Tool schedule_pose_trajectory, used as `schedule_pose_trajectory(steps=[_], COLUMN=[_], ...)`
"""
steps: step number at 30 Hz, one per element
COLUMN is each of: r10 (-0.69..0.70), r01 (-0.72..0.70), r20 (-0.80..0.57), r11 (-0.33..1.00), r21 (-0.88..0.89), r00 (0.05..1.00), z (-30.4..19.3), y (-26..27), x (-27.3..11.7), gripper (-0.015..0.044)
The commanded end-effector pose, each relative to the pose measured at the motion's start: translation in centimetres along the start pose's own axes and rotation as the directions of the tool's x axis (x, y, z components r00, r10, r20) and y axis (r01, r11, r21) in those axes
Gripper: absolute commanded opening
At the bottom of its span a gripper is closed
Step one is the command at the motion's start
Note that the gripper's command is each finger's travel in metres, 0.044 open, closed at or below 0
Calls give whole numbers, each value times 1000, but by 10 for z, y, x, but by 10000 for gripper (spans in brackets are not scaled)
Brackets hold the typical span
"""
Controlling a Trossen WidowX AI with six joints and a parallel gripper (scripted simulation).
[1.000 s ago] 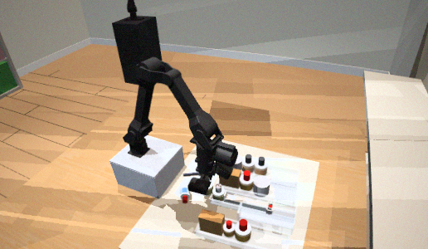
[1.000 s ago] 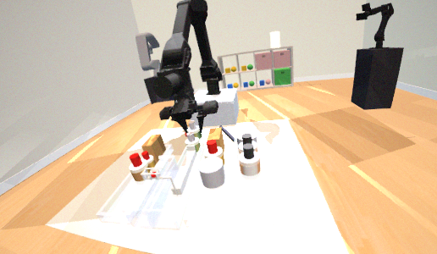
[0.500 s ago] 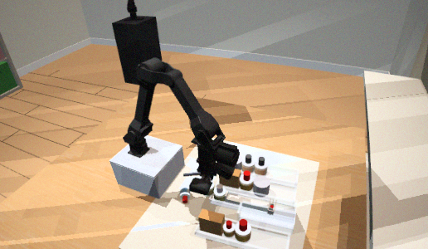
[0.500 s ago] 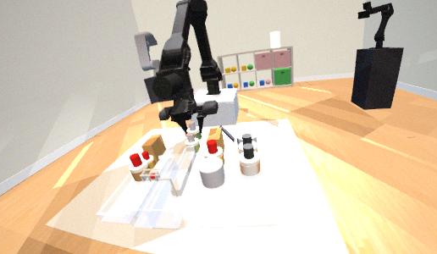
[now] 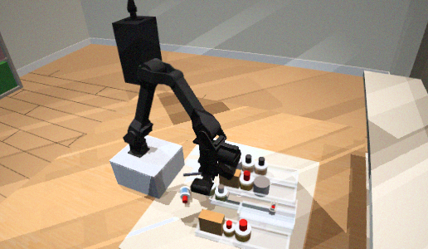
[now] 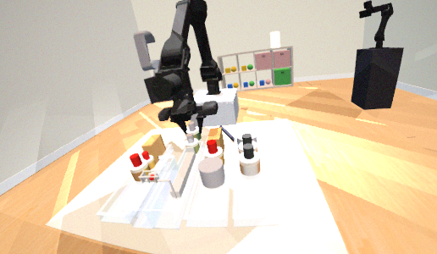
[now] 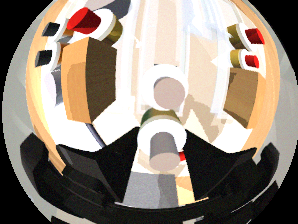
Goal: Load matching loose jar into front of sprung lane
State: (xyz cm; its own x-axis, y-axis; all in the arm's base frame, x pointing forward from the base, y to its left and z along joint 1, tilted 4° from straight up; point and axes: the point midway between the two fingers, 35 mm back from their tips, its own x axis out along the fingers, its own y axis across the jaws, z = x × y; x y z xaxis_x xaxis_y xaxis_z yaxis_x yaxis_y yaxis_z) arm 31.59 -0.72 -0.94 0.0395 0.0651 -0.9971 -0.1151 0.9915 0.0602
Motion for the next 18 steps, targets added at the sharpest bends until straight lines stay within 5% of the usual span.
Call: schedule_pose_trajectory(steps=[1,18], r10=[-2,-2], r01=[2,2], r20=[29,30], r11=[1000,1000], r21=[-1,-1], r00=[1000,1000], z=[10,17], y=[0,0], x=[-3,-4], gripper=[0,0])
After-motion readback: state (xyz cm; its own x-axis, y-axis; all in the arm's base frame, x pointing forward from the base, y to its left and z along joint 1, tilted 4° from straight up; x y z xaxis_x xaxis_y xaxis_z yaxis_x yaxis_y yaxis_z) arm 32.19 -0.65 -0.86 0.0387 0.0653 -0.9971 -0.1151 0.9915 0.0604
